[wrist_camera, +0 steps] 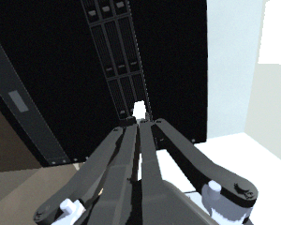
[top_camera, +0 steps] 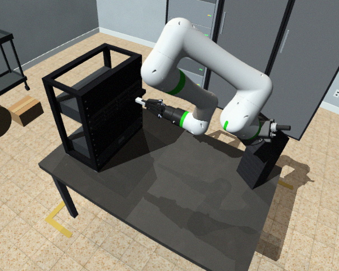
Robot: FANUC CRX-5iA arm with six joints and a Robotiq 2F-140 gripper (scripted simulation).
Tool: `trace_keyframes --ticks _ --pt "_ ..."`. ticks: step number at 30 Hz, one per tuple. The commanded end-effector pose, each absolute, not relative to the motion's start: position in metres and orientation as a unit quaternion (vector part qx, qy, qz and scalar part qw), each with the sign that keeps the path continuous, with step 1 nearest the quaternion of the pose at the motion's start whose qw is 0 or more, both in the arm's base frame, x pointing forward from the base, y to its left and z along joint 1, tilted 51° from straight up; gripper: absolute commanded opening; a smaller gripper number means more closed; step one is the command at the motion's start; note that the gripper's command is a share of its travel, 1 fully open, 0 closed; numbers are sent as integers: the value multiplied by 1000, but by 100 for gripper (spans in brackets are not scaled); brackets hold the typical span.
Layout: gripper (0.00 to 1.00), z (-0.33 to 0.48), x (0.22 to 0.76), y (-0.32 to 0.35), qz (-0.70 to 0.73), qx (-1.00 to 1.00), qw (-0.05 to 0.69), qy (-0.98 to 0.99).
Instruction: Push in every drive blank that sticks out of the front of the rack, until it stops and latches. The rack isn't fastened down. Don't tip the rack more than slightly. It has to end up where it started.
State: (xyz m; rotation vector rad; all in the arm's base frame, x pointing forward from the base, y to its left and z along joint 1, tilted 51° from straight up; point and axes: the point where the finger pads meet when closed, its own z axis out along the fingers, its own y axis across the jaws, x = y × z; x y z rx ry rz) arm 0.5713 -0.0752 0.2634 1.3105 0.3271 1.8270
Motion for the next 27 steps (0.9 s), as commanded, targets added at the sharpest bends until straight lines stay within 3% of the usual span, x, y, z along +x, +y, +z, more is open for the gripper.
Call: trace_keyframes --ticks 1,15,27 --pt "10 264 571 -76 729 523 422 130" --pt "10 253 575 -80 729 523 422 130" --pt "10 199 594 -104 729 523 422 130"
